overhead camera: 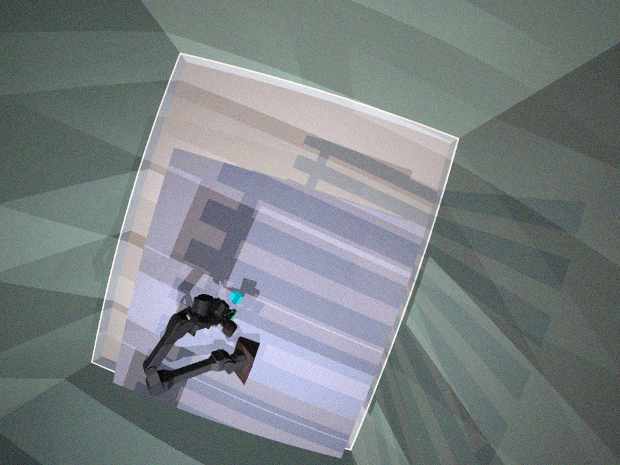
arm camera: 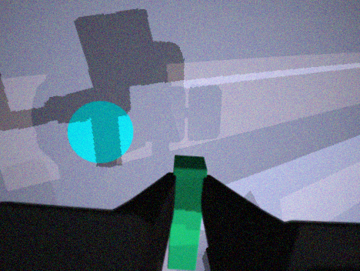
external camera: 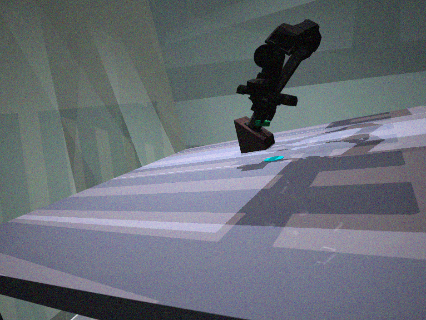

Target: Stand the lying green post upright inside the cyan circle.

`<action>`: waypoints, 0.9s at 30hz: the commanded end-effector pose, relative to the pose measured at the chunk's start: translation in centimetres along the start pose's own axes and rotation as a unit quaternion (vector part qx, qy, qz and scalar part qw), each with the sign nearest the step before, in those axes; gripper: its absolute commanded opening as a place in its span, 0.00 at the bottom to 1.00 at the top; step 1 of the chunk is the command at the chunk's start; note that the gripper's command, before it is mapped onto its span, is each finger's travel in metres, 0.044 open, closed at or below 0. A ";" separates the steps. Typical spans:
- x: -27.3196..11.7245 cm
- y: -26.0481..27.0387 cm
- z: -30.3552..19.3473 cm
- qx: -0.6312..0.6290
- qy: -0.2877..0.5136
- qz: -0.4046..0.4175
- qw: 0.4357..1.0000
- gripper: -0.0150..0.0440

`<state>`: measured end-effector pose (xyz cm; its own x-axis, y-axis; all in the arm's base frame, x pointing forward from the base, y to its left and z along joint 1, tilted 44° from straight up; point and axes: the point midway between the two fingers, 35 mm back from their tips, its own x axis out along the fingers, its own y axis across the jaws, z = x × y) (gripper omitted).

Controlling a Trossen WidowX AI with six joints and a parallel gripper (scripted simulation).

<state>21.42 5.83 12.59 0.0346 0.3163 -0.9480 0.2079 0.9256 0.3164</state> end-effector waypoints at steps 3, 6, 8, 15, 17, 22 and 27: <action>0.4 -0.2 -0.2 -0.001 -0.013 -0.017 1.000 0.29; 0.4 -0.2 -0.2 -0.001 -0.020 -0.024 1.000 0.29; 0.5 -0.2 -0.2 -0.002 -0.025 -0.028 0.999 0.29; 0.7 -0.3 -0.3 -0.003 -0.042 -0.042 0.998 0.29; 0.7 -0.3 -0.3 -0.004 -0.047 -0.046 0.998 0.29; 0.8 -0.4 -0.3 -0.004 -0.060 -0.054 0.997 0.29; 0.9 -0.4 -0.3 -0.005 -0.074 -0.063 0.995 0.29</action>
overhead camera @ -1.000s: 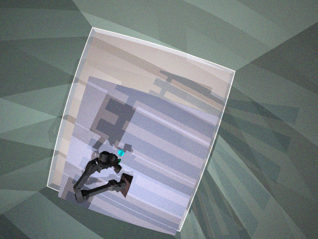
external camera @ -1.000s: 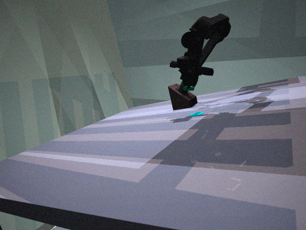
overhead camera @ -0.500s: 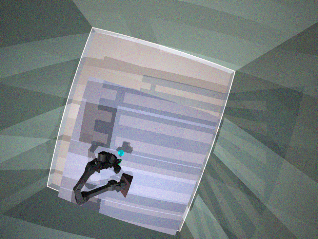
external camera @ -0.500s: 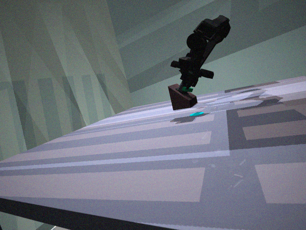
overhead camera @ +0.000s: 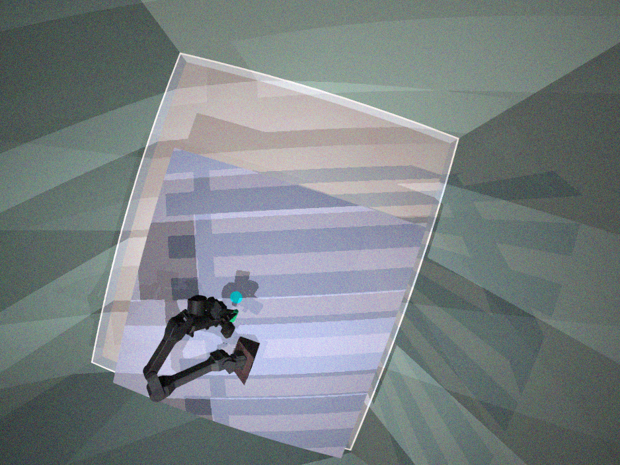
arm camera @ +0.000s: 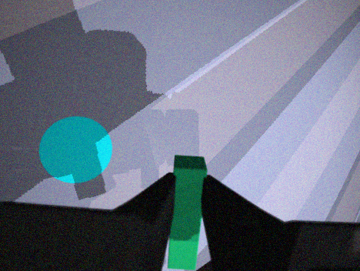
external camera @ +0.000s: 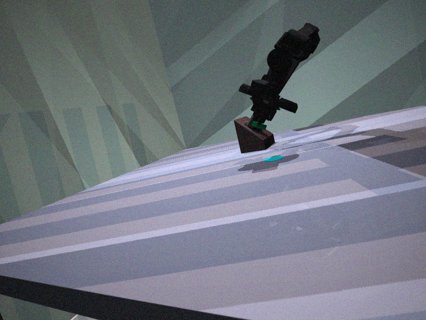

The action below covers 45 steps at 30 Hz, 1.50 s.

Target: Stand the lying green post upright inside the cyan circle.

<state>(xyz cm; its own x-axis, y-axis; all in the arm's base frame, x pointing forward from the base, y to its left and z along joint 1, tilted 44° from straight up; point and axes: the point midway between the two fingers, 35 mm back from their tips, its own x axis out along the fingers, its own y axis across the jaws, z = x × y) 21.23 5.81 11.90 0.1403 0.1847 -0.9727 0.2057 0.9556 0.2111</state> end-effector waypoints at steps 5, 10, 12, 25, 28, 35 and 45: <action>0.3 -0.1 -0.1 0.001 -0.022 -0.016 1.000 0.29; 0.3 -0.1 -0.1 0.002 -0.037 -0.023 0.999 0.29; 0.4 -0.1 -0.1 0.002 -0.042 -0.026 0.999 0.29; 0.4 -0.1 0.0 0.004 -0.082 -0.040 0.996 0.29; 0.4 -0.1 0.0 0.005 -0.091 -0.043 0.995 0.29; 0.4 -0.1 0.1 0.008 -0.113 -0.048 0.992 0.29; 0.3 0.0 0.2 0.013 -0.145 -0.054 0.988 0.29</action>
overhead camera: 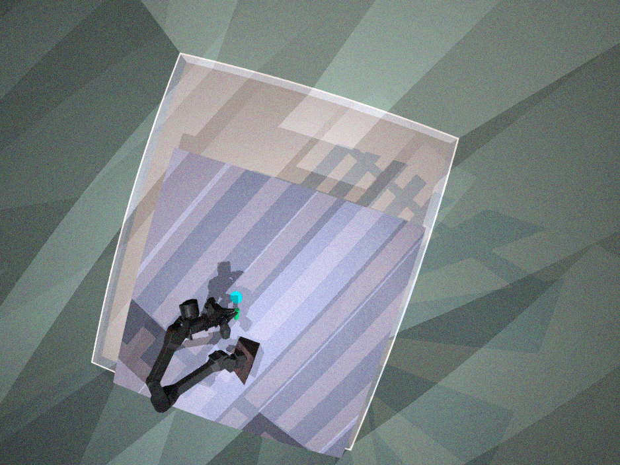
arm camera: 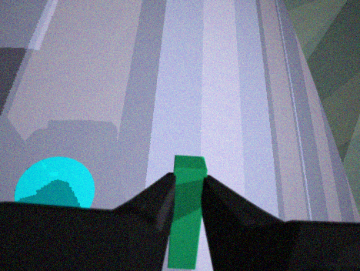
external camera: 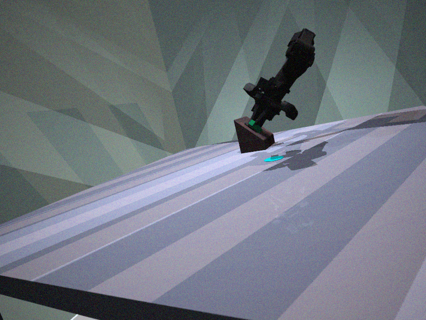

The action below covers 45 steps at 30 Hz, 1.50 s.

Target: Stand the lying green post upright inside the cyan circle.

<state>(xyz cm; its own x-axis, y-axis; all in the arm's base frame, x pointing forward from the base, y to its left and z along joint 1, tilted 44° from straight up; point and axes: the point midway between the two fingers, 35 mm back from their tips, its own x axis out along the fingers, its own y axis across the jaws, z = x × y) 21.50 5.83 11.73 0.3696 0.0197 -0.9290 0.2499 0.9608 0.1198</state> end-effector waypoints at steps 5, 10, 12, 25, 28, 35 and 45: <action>0.1 0.0 0.0 0.007 -0.027 -0.006 1.000 0.29; 0.0 0.0 0.0 0.010 -0.043 -0.007 0.999 0.29; 0.0 0.0 0.1 0.012 -0.050 -0.008 0.999 0.29; -0.2 0.2 0.2 0.025 -0.092 -0.007 0.995 0.29; -0.2 0.2 0.3 0.028 -0.102 -0.007 0.994 0.29; -0.4 0.3 0.4 0.036 -0.124 -0.004 0.992 0.29; -0.6 0.4 0.5 0.049 -0.156 0.002 0.987 0.29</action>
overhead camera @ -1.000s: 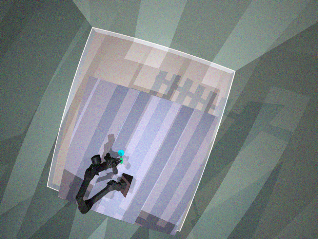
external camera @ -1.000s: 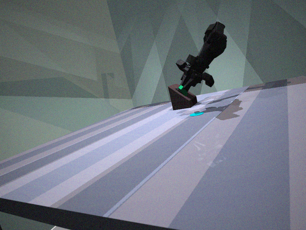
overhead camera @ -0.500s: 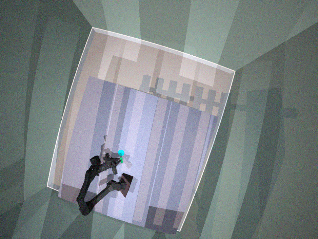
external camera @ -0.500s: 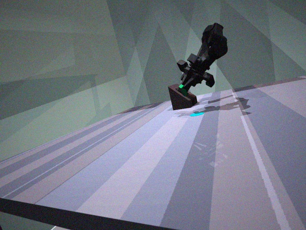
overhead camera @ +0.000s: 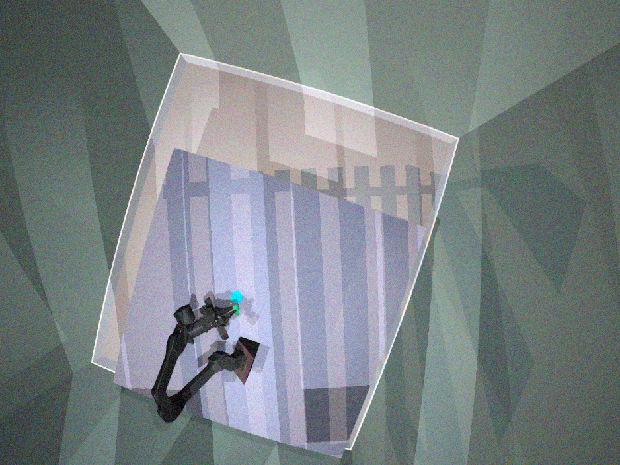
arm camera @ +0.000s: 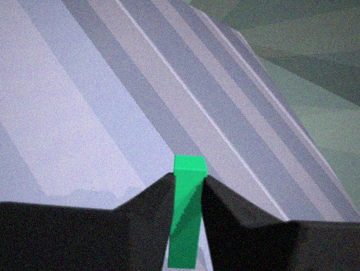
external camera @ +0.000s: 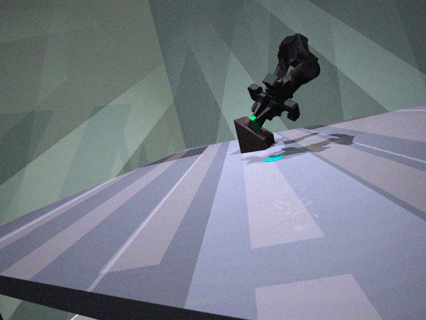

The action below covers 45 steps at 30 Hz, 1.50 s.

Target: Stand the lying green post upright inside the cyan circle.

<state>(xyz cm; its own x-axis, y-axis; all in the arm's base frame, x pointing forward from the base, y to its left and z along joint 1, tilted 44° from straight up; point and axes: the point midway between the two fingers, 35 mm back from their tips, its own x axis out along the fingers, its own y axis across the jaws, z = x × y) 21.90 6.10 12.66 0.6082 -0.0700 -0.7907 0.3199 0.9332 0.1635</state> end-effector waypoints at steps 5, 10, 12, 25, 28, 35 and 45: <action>-0.1 0.0 0.0 0.013 -0.027 0.003 1.000 0.29; -0.2 0.1 0.1 0.022 -0.042 0.007 0.999 0.29; -0.3 0.1 0.1 0.025 -0.049 0.009 0.998 0.29; -0.6 0.3 0.4 0.049 -0.088 0.021 0.995 0.29; -0.7 0.3 0.4 0.055 -0.097 0.025 0.993 0.29; -1.0 0.4 0.5 0.069 -0.117 0.033 0.990 0.29; -1.3 0.5 0.7 0.091 -0.144 0.047 0.984 0.29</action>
<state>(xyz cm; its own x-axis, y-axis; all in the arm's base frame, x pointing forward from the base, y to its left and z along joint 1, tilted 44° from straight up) 21.81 6.44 14.25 0.8021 -0.1039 -0.5881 0.3588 0.8711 0.3354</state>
